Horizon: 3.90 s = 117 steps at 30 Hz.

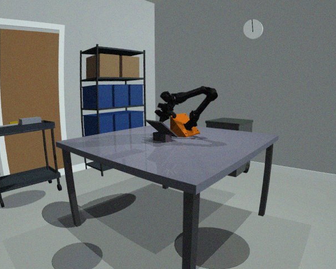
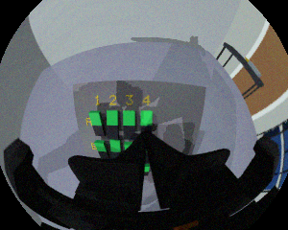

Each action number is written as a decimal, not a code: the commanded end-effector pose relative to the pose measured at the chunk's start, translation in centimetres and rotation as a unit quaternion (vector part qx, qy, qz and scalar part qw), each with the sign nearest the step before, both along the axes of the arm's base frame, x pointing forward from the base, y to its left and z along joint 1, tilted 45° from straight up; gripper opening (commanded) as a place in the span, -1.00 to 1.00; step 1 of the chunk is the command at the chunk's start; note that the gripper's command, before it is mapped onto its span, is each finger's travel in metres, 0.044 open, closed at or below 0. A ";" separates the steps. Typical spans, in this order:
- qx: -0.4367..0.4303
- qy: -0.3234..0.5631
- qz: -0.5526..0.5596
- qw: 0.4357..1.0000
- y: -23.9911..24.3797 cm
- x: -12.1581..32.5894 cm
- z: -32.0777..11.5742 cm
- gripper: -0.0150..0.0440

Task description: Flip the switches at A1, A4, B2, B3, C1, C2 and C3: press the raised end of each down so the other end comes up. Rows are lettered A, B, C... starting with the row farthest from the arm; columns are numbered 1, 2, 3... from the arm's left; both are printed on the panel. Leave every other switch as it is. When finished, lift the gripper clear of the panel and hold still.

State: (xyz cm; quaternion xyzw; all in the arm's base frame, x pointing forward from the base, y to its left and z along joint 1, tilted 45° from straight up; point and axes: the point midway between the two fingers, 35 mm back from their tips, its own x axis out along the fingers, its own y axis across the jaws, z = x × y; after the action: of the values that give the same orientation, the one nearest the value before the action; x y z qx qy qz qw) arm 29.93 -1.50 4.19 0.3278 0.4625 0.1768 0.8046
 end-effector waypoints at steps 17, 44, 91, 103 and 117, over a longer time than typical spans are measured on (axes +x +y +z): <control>0.001 0.003 -0.003 1.000 0.1 0.0 -0.2 -0.49; 0.001 0.003 -0.003 1.000 0.3 0.2 -0.4 -0.49; 0.002 0.005 -0.003 1.000 2.9 -4.5 2.8 -0.49; 0.002 0.004 -0.003 1.000 4.0 -3.7 1.7 -0.49; 0.002 0.004 -0.003 1.000 4.3 -3.4 1.4 -0.49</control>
State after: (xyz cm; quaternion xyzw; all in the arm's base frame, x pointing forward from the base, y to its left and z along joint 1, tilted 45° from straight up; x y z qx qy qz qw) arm 26.52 2.85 5.68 0.3288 0.4629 0.1773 0.8039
